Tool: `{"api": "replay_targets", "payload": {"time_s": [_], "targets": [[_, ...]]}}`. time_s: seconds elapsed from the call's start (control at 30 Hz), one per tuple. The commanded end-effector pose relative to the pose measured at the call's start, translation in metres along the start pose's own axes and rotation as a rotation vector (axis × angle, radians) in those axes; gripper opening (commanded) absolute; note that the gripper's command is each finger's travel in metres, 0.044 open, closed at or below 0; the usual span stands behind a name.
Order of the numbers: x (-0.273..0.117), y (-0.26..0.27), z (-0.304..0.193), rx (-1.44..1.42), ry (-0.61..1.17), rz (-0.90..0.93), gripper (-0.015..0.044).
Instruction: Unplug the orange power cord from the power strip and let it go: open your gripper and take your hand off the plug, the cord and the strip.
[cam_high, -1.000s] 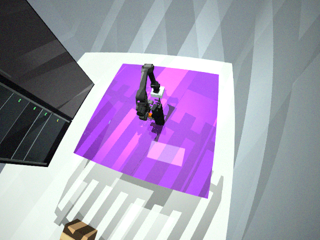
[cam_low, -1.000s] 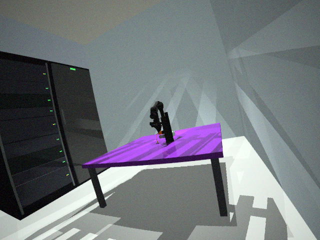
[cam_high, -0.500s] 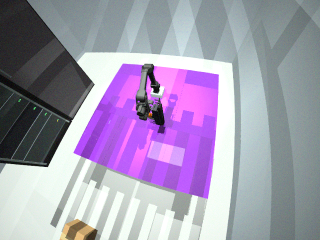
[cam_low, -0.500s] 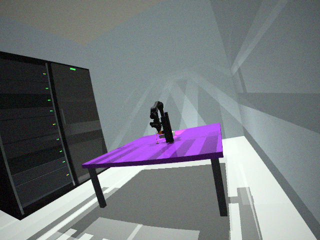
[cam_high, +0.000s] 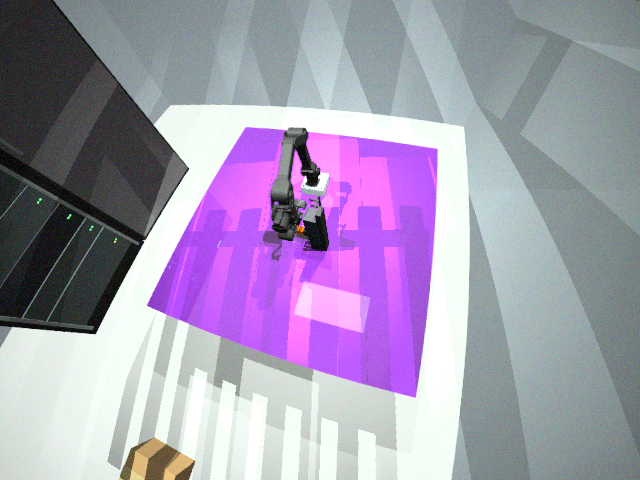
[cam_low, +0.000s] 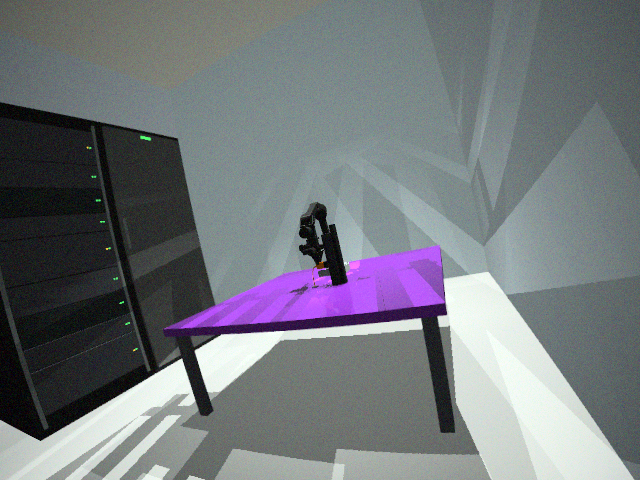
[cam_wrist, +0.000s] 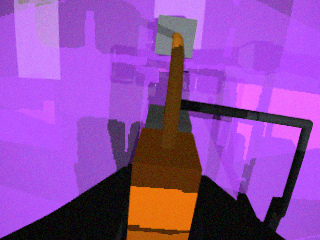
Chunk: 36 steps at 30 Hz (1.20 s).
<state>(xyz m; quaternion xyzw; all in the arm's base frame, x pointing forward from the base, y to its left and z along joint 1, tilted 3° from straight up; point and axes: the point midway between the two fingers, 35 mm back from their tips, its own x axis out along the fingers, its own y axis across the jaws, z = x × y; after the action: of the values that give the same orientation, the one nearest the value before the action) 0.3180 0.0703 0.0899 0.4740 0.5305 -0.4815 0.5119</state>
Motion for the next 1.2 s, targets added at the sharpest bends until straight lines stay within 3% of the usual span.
{"api": "replay_targets", "payload": {"time_s": [0.0,0.9,1.17], "targets": [[0.0,0.002,0.015,0.006,-0.022,0.005,0.0],[0.0,-0.002,0.059,0.009,-0.024,0.002,0.0],[-0.002,0.001,0.054,0.011,-0.023,0.0,0.021]]}}
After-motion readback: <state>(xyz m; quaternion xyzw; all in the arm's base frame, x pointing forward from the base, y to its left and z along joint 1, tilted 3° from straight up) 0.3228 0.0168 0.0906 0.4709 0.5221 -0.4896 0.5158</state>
